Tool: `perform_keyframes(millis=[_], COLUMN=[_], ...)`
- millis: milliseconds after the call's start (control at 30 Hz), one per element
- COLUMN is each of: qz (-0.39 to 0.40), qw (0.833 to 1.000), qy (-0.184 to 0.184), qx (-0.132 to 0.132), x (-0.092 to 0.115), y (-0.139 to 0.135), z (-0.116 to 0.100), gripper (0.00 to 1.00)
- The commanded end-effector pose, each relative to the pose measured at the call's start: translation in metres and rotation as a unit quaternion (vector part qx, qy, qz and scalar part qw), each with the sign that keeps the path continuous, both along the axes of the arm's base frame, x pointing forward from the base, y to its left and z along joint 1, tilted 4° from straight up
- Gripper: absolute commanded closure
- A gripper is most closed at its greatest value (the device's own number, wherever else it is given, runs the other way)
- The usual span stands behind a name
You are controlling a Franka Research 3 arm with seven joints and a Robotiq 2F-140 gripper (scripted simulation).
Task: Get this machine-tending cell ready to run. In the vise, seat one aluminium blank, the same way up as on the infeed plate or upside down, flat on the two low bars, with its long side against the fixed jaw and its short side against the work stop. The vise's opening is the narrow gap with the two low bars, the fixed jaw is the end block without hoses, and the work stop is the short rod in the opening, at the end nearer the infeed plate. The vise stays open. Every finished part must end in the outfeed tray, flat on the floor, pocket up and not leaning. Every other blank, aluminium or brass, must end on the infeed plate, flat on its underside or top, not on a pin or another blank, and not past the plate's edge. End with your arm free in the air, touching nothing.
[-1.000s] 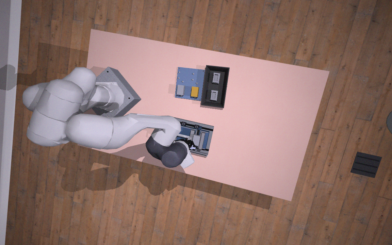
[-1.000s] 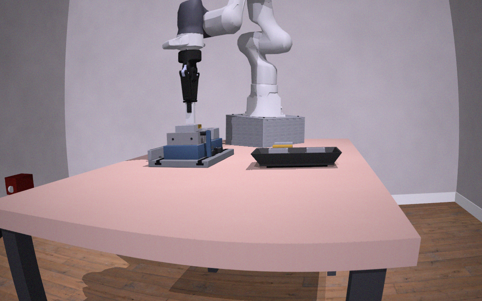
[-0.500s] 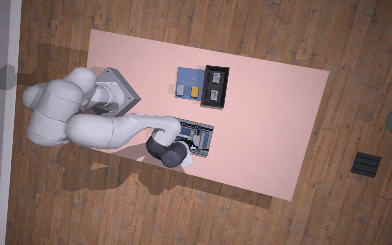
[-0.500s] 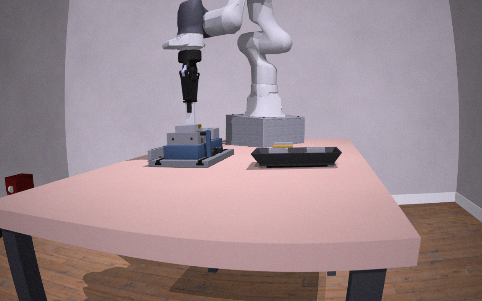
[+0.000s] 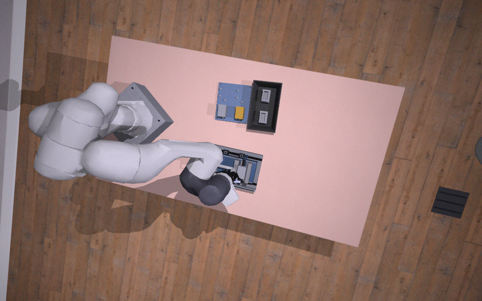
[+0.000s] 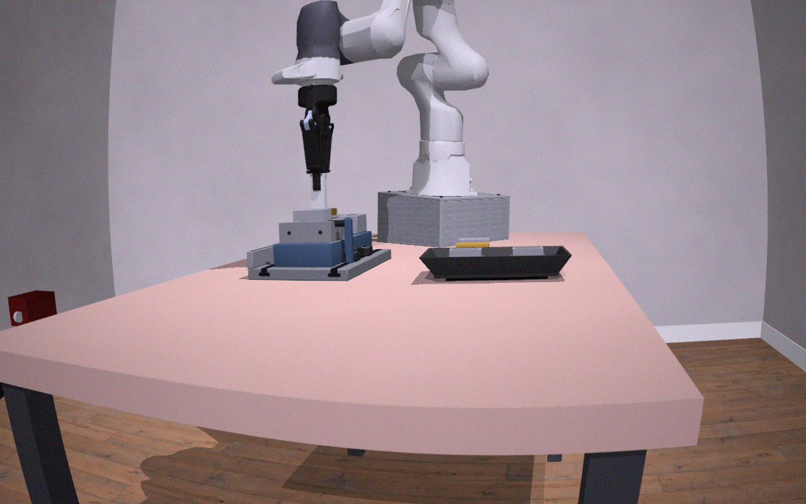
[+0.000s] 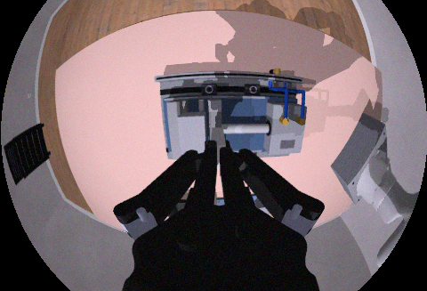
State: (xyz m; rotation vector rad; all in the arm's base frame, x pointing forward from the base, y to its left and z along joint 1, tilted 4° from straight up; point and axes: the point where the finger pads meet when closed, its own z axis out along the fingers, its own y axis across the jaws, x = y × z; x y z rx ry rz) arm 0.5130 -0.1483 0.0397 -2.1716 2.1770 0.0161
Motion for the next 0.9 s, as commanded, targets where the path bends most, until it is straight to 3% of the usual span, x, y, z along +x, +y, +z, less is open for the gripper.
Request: perform_keyframes(millis=[0,867], qz=[0.000,0.000], qw=[1.000,1.000], qy=[-0.002,-0.002], qx=[0.000,0.000], x=[0.002,0.003], y=[0.000,0.001], z=[0.000,-0.011], gripper=[1.00,1.00])
